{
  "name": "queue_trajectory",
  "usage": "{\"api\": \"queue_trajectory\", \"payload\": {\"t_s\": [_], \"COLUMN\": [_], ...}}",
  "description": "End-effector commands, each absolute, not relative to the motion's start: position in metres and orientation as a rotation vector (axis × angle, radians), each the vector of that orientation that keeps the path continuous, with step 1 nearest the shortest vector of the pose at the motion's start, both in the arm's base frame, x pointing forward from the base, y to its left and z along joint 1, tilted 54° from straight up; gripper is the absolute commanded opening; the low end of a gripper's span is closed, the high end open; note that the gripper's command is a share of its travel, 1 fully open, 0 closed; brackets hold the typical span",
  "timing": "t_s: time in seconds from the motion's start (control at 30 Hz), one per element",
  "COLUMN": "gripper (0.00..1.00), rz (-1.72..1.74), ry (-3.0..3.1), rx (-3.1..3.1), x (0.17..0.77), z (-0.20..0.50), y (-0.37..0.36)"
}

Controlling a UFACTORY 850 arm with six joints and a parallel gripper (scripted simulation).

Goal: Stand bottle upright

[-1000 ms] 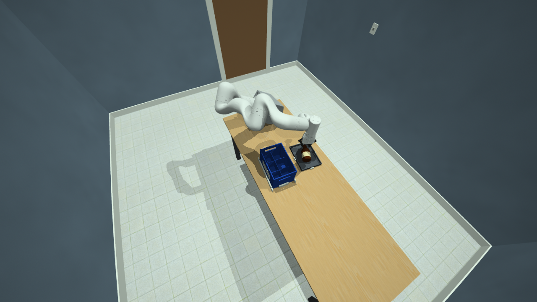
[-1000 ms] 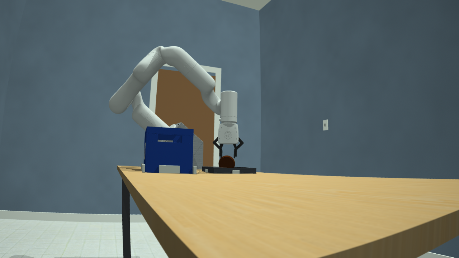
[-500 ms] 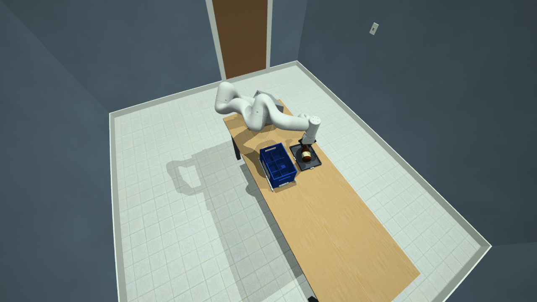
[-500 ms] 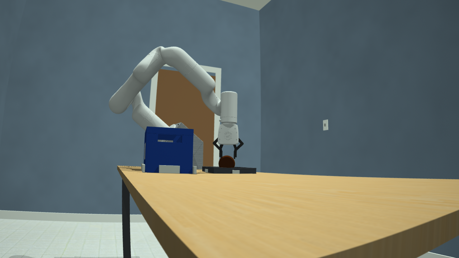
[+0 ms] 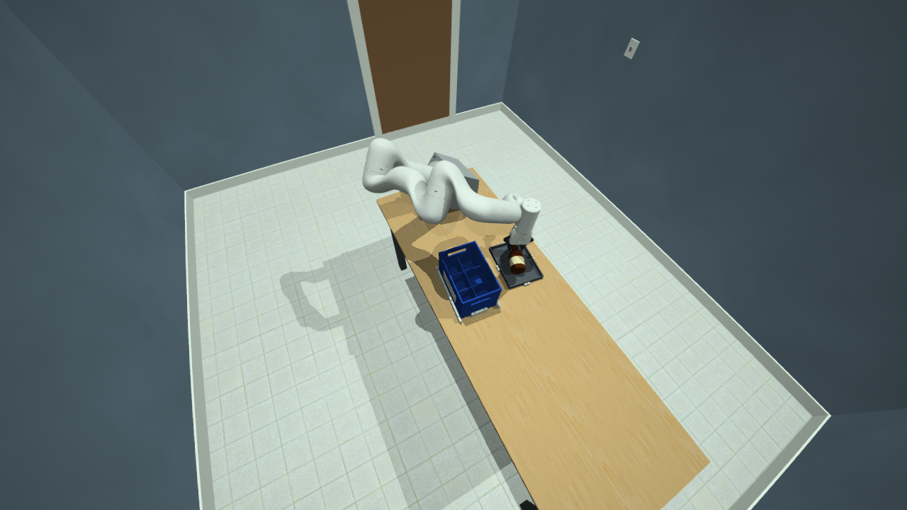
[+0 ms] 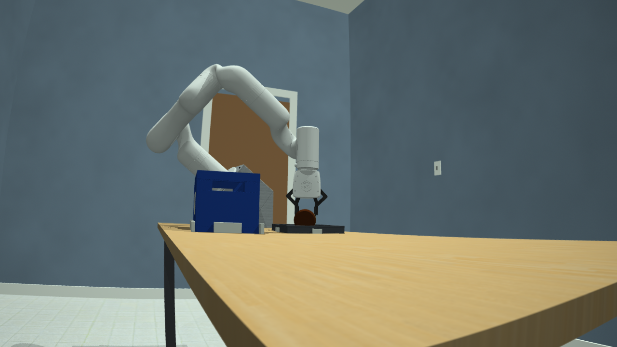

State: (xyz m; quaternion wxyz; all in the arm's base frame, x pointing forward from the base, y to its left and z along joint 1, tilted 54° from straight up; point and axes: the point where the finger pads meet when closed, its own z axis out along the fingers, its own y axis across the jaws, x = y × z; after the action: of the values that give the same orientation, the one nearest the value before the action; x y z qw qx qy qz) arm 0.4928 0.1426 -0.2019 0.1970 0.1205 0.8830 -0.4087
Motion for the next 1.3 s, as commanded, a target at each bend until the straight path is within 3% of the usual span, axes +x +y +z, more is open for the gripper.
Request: {"api": "queue_trajectory", "payload": {"t_s": [0.0, 1.27], "gripper": [0.65, 0.65], "rz": [-1.142, -1.142], "ry": [2.472, 2.472], "rx": [0.337, 0.337], "x": [0.495, 0.499], "z": [-0.205, -0.216], "y": [0.139, 0.124]}}
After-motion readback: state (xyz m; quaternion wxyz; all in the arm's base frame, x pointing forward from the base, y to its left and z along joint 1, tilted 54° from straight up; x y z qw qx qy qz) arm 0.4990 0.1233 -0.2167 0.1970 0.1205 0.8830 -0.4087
